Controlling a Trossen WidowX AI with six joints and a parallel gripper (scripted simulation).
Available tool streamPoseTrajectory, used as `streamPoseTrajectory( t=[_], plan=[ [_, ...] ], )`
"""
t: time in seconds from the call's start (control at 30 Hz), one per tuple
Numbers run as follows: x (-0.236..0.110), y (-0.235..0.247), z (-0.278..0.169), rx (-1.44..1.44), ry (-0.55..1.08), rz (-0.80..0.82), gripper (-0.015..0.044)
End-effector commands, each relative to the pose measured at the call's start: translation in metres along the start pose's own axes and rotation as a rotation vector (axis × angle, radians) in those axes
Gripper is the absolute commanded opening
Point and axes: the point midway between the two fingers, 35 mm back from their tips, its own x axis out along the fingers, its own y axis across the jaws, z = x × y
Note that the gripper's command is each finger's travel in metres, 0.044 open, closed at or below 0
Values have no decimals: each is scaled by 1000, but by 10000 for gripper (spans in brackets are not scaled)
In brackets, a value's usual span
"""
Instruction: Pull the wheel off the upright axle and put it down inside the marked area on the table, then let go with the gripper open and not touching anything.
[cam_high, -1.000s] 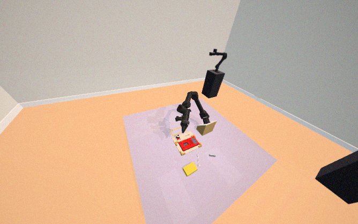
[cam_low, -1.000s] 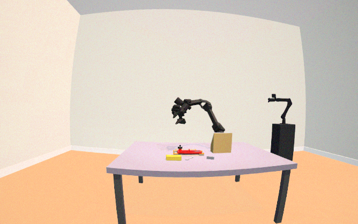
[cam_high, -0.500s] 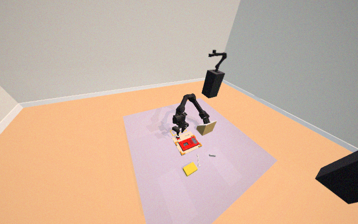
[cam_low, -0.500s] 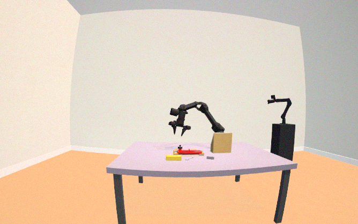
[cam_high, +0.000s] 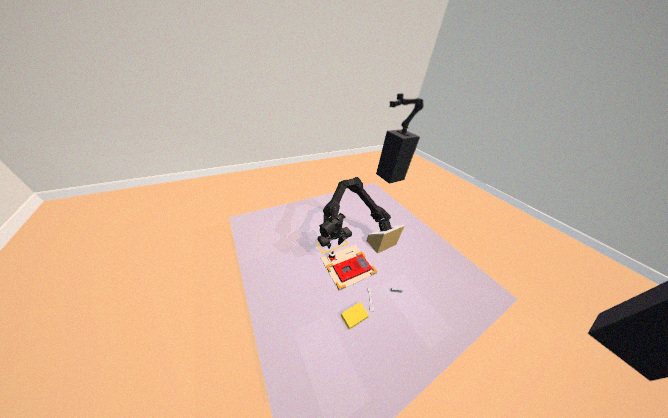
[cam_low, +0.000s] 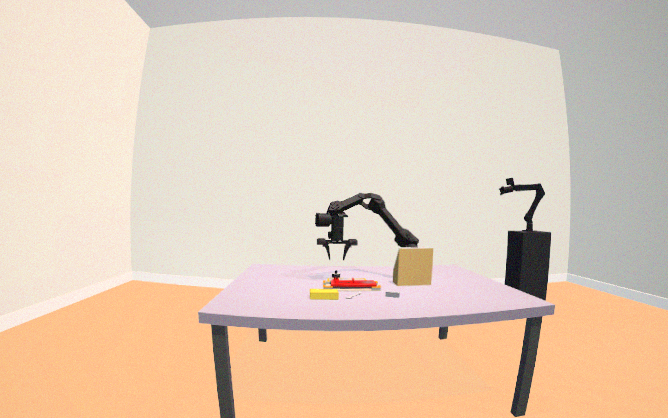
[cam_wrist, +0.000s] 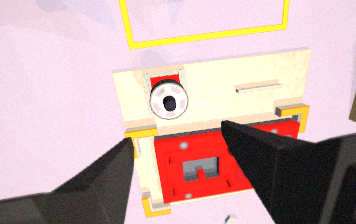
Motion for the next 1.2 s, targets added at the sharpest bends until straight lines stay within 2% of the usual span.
streamPoseTrajectory(
  t=[0.0, 0.4, 0.63, 0.77, 1.03, 1.17],
  plan=[
    [7, 1, 1, 10, -9, -6, 300],
    [69, 1, 3, 10, -11, -5, 300],
    [76, 1, 4, 10, -13, -6, 300],
    [73, 1, 4, 16, -9, -9, 195],
    [73, 1, 4, 16, -9, -9, 142],
    [72, 1, 4, 16, -9, -9, 37]
  ],
)
